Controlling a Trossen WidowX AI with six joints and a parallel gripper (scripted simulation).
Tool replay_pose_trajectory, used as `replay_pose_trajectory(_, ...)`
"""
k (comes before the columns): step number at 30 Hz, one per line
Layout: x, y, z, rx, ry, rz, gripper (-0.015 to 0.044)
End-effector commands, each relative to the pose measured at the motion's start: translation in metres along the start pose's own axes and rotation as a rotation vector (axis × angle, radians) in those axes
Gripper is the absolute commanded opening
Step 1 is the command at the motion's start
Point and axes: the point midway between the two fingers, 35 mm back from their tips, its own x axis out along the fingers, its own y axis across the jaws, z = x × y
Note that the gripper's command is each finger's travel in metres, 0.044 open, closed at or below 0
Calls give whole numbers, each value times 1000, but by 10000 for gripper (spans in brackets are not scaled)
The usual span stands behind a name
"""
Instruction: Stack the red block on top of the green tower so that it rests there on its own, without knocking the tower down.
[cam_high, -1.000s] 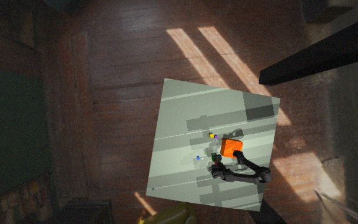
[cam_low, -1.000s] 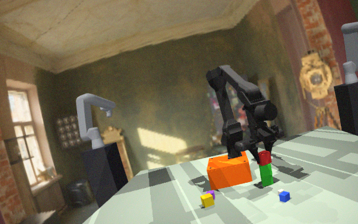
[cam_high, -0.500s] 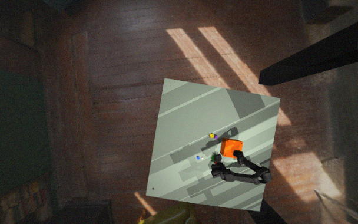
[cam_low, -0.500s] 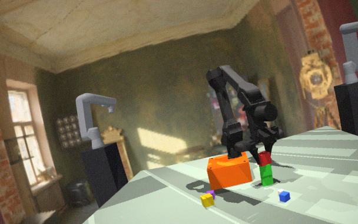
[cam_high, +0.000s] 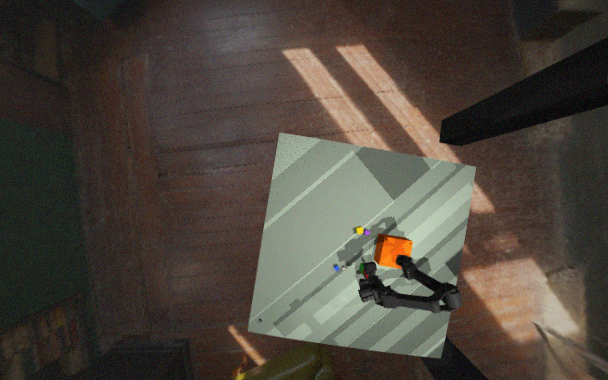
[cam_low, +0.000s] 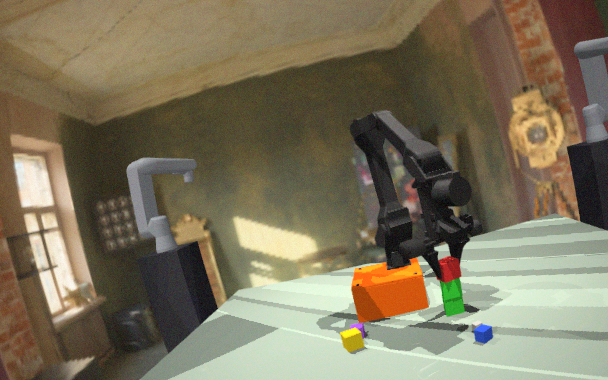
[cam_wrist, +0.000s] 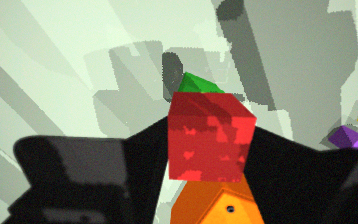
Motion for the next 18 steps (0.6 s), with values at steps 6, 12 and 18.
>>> replay_pose_trajectory(6,-1,0,-1,0,6,-1,105)
replay_pose_trajectory(12,-1,0,-1,0,6,-1,263)
replay_pose_trajectory(18,-1,0,-1,0,6,-1,420)
